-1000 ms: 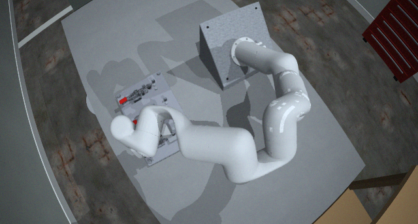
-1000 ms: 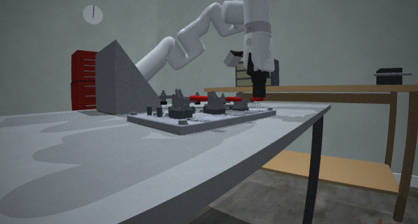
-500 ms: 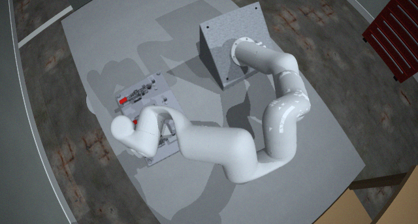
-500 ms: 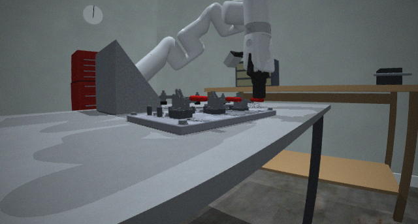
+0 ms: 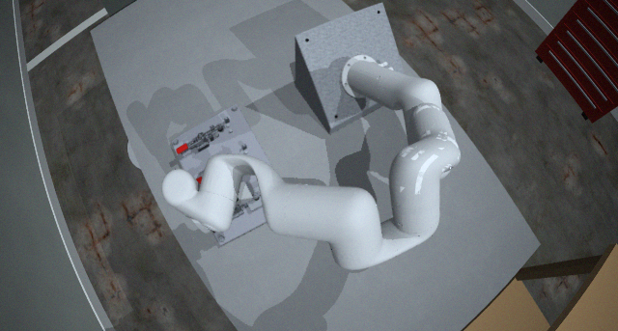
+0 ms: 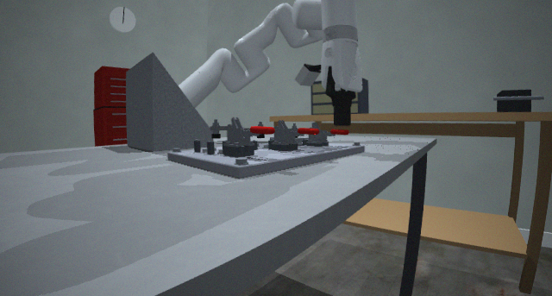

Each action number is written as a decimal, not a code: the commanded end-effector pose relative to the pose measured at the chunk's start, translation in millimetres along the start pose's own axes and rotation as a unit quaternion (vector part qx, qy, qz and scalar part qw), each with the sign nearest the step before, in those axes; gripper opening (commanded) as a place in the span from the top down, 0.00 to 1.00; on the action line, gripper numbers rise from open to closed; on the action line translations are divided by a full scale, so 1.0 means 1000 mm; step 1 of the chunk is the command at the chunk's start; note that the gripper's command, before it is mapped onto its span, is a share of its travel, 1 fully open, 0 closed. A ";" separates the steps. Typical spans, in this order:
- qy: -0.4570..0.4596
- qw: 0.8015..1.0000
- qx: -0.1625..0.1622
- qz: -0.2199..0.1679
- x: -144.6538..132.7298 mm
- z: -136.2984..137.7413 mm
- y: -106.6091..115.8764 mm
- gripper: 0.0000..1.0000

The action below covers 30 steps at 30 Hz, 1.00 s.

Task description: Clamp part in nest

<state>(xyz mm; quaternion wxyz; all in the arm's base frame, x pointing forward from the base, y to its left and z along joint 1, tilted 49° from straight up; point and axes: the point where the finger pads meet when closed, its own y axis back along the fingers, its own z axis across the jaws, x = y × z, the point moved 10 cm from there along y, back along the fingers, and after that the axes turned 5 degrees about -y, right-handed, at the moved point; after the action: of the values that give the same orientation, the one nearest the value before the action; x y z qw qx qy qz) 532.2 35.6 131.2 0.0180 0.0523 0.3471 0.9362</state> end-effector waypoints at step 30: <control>0.001 1.000 0.000 -0.002 -0.001 0.000 0.063 1.00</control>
<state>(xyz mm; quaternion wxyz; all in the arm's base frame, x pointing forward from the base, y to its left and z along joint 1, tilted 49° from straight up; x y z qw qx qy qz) 532.4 -10.5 171.0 0.0182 0.0522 0.3470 0.9362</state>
